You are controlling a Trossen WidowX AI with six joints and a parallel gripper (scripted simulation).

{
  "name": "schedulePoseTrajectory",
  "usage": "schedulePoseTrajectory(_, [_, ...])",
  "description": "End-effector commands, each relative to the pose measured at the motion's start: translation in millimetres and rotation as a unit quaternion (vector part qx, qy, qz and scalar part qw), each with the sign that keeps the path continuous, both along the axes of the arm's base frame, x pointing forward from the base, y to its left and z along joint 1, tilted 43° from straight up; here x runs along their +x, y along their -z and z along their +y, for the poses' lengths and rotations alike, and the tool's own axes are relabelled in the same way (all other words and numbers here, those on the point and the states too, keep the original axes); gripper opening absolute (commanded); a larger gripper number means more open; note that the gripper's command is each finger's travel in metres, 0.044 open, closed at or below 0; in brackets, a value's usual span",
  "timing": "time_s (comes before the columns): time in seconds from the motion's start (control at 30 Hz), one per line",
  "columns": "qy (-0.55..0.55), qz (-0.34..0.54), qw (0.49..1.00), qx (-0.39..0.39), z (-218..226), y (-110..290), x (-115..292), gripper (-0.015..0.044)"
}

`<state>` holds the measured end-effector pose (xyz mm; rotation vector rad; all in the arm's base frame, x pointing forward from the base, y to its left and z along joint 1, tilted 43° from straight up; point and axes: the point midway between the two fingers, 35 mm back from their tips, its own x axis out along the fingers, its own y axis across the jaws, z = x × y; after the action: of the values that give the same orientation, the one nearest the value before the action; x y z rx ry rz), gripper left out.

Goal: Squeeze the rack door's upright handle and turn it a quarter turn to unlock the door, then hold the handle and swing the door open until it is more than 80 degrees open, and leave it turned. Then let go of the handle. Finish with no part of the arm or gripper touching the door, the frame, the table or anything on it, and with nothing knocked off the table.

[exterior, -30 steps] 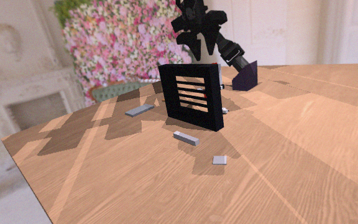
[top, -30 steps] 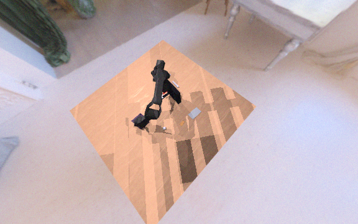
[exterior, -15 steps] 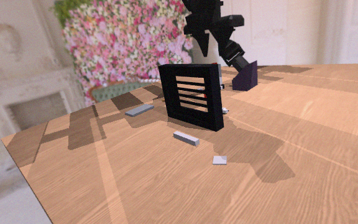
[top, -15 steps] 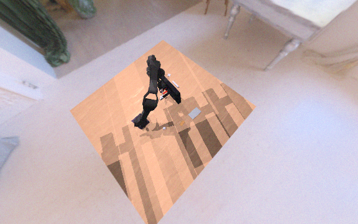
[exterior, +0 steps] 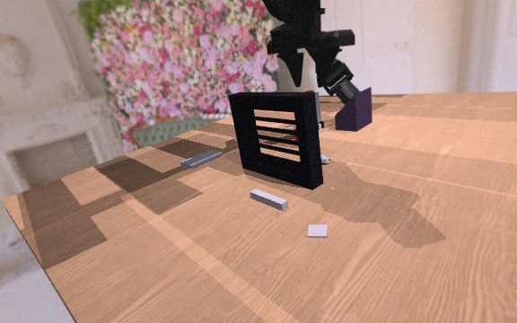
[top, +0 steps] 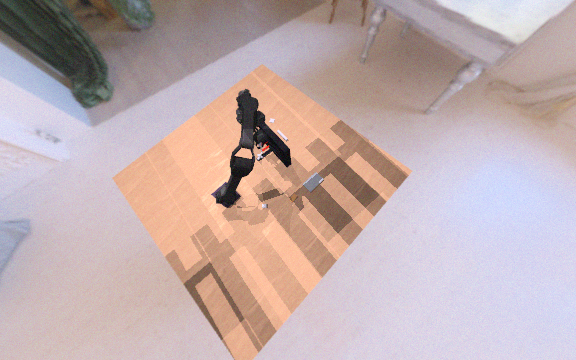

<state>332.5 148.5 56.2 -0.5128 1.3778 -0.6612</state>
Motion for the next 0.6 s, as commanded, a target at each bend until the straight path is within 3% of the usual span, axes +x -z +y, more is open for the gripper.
schedulePoseTrajectory(0.0, [0.001, 0.005, 1.0, 0.0, -5, 6, 0, 0.0289])
schedulePoseTrajectory(0.57, [0.01, 0.017, 1.0, 0.008, -24, 26, 2, 0.0289])
